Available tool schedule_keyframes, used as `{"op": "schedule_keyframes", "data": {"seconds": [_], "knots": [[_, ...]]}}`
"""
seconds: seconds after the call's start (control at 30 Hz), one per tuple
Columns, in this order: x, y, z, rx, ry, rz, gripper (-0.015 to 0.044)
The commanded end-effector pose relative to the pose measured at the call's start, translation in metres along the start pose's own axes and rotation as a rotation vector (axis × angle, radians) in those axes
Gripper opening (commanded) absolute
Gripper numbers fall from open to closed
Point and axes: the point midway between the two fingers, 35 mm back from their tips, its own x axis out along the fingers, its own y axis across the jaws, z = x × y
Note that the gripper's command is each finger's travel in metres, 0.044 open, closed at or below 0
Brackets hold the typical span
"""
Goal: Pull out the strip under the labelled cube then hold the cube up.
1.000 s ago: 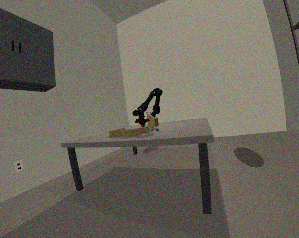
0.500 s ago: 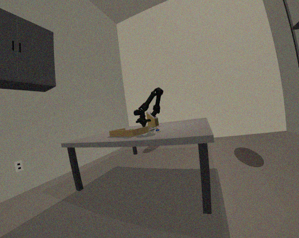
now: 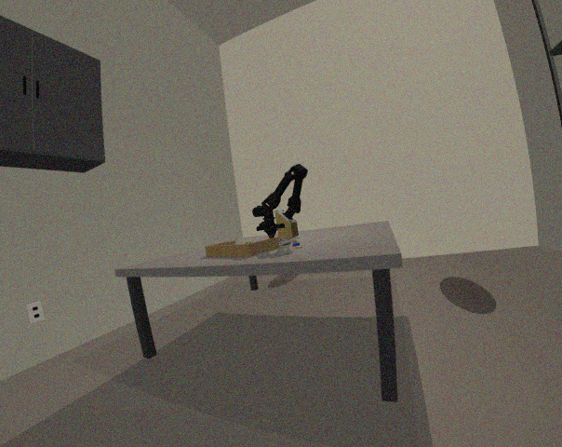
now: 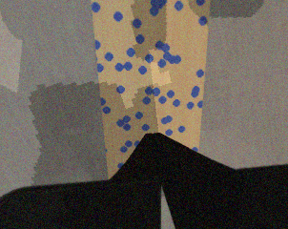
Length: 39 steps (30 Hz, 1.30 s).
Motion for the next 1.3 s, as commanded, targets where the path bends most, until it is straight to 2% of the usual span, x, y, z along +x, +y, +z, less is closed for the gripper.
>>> {"op": "schedule_keyframes", "data": {"seconds": [0.0,0.87,1.07,1.27], "knots": [[0.003,0.0,-0.01,0.004,0.026,-0.004,0.0],[0.003,0.0,-0.01,0.004,0.026,-0.004,0.0],[-0.041,0.0,0.001,0.003,0.023,-0.007,0.0],[-0.043,-0.002,-0.001,0.003,0.024,-0.007,0.0]]}}
